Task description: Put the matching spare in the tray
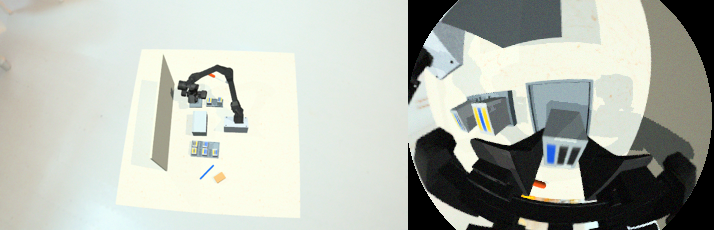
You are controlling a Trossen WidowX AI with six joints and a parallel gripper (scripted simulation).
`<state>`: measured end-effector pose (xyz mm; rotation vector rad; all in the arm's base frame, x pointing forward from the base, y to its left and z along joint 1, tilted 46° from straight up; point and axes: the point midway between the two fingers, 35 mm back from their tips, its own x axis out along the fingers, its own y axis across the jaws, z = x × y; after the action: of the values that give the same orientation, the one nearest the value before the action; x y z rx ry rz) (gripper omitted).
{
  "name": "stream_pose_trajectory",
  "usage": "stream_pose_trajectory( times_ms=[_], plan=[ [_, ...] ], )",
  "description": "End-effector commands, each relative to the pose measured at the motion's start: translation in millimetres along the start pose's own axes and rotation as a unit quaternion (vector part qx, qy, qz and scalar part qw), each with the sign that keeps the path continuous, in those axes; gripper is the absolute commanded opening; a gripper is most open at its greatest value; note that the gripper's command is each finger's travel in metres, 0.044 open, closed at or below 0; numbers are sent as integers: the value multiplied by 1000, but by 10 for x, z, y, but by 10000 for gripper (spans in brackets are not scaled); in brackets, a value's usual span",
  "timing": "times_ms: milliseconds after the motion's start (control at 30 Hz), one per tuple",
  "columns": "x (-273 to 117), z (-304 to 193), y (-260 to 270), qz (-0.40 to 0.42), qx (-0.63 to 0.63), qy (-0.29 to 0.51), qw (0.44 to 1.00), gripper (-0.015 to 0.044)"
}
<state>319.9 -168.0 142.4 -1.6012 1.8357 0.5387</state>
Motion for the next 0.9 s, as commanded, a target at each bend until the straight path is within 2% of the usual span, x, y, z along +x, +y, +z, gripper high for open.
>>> stream_pose_trajectory(
  times_ms=[0, 433, 867],
  plan=[
    [28, 14, 9, 0, -2, -3, 1000, 0],
    [135, 5, 28, 1, -2, -2, 1000, 0],
    [116, -9, 20, 1, 0, 0, 1000, 341]
  ],
)
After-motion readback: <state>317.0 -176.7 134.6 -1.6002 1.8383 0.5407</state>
